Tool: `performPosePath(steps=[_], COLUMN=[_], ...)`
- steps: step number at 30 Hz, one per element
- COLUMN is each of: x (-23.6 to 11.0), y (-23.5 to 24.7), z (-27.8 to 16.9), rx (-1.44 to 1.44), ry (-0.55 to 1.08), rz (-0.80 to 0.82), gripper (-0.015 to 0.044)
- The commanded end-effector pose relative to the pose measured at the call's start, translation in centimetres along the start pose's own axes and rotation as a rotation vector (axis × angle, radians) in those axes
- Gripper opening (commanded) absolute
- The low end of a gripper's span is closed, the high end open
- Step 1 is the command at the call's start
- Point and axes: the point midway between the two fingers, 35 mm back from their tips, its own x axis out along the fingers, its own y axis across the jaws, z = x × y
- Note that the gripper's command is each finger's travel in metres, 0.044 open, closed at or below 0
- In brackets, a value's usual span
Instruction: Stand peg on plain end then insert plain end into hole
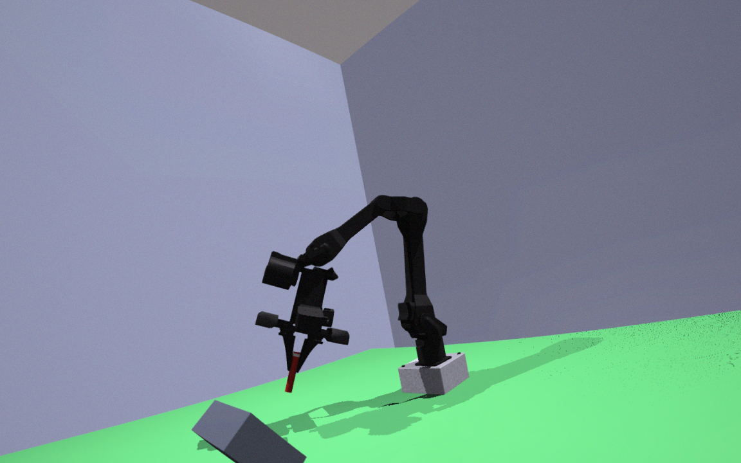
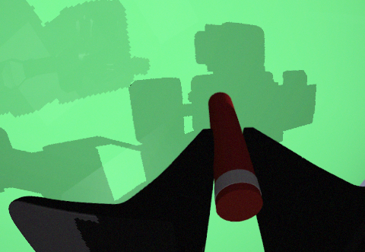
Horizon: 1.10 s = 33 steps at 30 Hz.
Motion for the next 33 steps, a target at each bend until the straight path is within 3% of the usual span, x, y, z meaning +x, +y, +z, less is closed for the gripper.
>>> performPosePath(steps=[1,33], x=[-0.3,-0.9], y=[-0.1,-0.2], z=[0.6,5.3], rx=[-0.037,-0.311], ry=[-0.014,-0.093], rz=[-0.034,-0.243], gripper=[0.0000,0.0000])
